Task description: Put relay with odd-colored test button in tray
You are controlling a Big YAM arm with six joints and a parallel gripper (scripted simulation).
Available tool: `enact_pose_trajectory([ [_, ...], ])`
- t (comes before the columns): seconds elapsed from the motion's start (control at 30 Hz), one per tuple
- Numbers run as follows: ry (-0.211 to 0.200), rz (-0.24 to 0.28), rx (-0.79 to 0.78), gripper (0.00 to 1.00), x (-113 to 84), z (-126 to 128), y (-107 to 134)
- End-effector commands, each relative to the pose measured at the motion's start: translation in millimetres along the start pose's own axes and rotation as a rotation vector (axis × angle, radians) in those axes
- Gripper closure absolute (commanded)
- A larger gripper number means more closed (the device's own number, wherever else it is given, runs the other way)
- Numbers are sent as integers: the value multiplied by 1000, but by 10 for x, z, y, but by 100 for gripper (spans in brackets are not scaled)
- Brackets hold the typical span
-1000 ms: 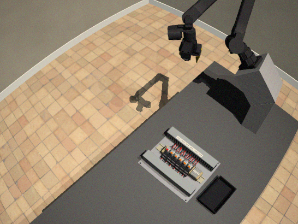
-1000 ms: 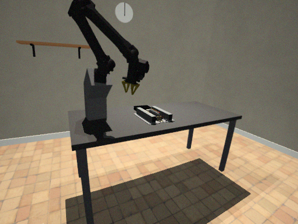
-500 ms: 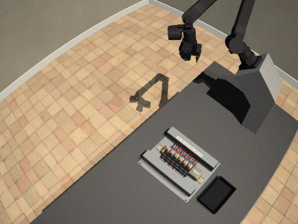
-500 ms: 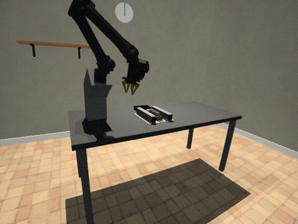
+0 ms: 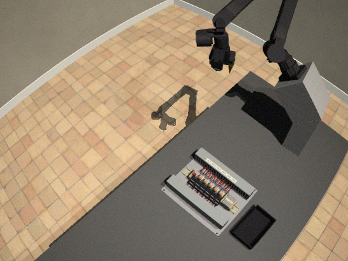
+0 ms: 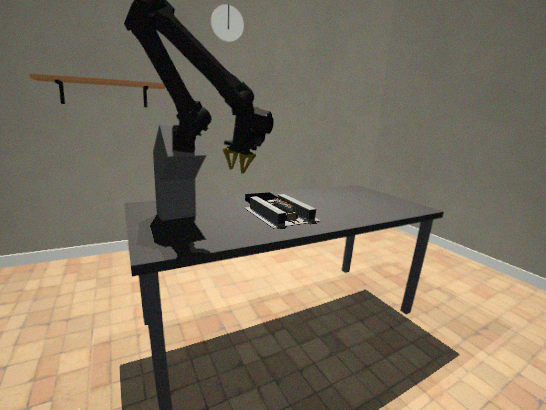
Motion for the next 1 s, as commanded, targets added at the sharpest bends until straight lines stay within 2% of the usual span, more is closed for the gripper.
enact_pose_trajectory([
  [0.0,19,-13,9,41,-61,-83,-12],
  [0.97,28,-22,-13,41,-75,-166,-93],
])
Point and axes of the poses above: the point where the finger pads meet when closed, its own x axis out along the fingers, its own z axis across the jaws, y = z × x, the point moved 9 cm from there along -x, back along the fingers, and after that the axes turned 11 degrees about x, right-handed, at the moved point
